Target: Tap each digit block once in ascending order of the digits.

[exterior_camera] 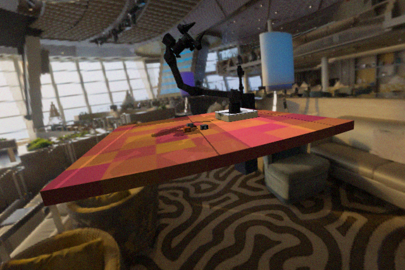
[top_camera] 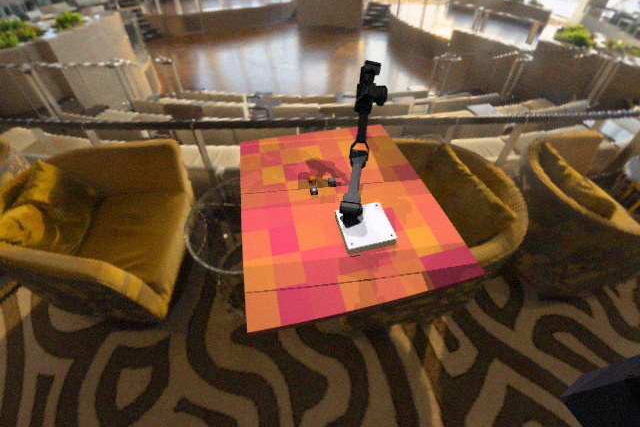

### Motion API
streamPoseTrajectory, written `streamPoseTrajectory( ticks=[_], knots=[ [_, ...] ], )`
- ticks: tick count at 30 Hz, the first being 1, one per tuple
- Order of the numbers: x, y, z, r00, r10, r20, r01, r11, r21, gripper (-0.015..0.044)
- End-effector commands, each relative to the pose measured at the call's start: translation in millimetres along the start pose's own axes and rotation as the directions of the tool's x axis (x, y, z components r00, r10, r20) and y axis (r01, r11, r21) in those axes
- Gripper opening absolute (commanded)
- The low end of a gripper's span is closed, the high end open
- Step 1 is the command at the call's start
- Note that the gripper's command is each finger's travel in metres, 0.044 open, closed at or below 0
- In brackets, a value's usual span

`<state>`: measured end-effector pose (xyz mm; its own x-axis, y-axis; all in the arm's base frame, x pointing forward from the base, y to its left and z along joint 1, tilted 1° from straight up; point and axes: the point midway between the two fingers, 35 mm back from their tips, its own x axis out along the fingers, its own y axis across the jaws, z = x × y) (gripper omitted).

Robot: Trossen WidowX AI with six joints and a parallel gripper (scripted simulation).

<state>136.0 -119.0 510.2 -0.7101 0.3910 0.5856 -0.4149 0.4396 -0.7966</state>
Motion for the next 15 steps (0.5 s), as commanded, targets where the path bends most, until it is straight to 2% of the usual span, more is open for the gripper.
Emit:
streamPoseTrajectory(
  ticks=[1,4,10,15],
  knots=[
    [1.5,0.4,0.5,1.000,0.004,-0.004,-0.004,1.000,0.000,0.0400],
    [24.0,7.3,7.3,0.996,0.060,-0.058,-0.061,0.998,0.001,0.0400],
    [103.9,46.9,10.4,0.921,0.257,-0.293,-0.252,0.966,0.057,0.0400],
    [154.9,94.3,-11.9,0.767,0.406,-0.497,-0.351,0.914,0.203,0.0400]
  ],
)
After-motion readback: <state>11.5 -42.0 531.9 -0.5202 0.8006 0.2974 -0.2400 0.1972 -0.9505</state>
